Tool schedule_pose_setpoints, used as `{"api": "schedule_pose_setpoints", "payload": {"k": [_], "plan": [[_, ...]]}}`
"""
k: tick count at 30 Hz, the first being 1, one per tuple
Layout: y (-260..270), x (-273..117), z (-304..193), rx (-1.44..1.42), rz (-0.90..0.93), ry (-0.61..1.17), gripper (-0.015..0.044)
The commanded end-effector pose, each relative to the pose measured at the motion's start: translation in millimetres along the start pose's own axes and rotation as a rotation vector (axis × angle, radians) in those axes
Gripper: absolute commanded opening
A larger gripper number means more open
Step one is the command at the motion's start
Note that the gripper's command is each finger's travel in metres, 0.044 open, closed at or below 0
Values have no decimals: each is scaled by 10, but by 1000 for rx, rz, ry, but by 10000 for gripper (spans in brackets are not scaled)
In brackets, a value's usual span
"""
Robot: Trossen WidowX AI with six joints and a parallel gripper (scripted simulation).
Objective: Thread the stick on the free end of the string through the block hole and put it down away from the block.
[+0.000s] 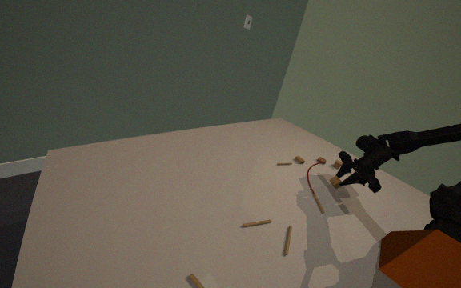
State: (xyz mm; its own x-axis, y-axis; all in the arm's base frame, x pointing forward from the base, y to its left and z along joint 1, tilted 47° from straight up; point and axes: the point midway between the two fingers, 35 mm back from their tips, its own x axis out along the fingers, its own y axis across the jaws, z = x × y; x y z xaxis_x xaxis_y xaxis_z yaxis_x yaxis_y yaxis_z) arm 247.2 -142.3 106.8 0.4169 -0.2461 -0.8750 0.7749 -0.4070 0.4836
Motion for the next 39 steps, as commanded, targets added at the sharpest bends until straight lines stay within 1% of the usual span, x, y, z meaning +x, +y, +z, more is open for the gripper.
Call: {"api": "schedule_pose_setpoints", "payload": {"k": [1,23,24,32,33,36,37,39], "plan": [[-19,9,21,-6,-9,39,0],[-23,0,140,-11,-14,254,0],[-28,-5,109,-12,-14,224,26],[-25,-31,110,-12,-14,224,236],[-15,-108,111,-13,-14,225,243],[-8,-546,102,-16,-13,228,243],[-15,-628,97,-17,-13,229,243],[-18,-656,95,-17,-13,229,243]]}}
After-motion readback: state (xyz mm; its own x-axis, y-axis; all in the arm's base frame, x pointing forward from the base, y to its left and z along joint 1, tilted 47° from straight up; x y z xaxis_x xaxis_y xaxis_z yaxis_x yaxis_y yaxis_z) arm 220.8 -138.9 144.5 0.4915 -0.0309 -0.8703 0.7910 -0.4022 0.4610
